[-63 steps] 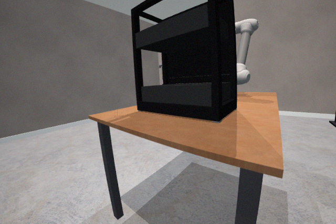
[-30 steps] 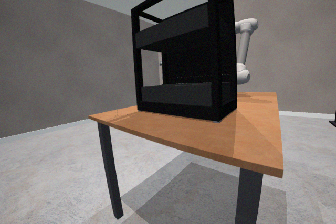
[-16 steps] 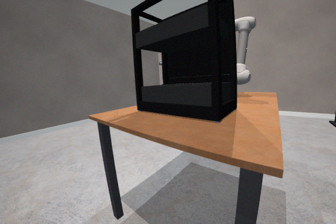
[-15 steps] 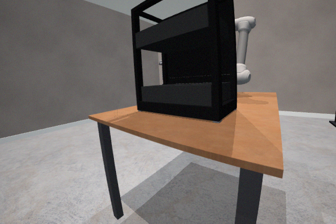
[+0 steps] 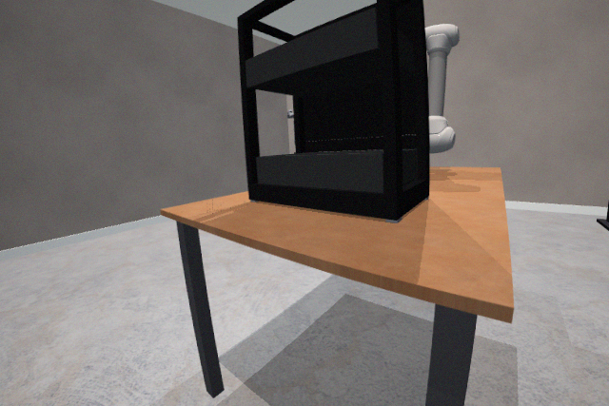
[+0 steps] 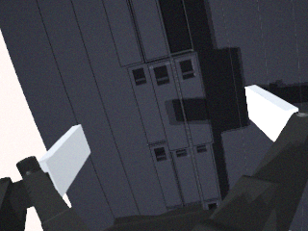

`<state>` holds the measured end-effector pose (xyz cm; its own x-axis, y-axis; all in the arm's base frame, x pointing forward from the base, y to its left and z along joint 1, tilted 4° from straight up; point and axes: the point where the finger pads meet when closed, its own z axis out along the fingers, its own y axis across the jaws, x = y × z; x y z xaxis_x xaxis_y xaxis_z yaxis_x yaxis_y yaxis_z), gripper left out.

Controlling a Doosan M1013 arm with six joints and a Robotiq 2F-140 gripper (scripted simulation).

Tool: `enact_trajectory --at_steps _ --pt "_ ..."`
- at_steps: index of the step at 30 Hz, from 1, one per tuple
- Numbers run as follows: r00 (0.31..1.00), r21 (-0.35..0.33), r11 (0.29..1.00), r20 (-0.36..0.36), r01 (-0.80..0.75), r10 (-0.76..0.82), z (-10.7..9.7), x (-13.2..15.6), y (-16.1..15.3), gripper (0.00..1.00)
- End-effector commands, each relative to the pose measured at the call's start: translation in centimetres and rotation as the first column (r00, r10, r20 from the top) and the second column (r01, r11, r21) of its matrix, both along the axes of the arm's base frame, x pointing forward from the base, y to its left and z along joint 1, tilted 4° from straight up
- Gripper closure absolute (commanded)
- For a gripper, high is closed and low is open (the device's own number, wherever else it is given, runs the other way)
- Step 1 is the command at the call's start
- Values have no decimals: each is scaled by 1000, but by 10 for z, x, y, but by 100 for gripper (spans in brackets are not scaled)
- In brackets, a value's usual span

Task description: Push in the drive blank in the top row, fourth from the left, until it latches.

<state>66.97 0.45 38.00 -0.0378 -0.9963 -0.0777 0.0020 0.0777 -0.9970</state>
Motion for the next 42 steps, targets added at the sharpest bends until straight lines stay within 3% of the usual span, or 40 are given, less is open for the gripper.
enact_trajectory --at_steps 1,9,42 --pt "1000 0 1000 0 1 -1 1 14 4 0" --pt "1000 0 1000 0 1 -1 2 28 8 0" --pt "1000 0 1000 0 1 -1 2 28 9 0"
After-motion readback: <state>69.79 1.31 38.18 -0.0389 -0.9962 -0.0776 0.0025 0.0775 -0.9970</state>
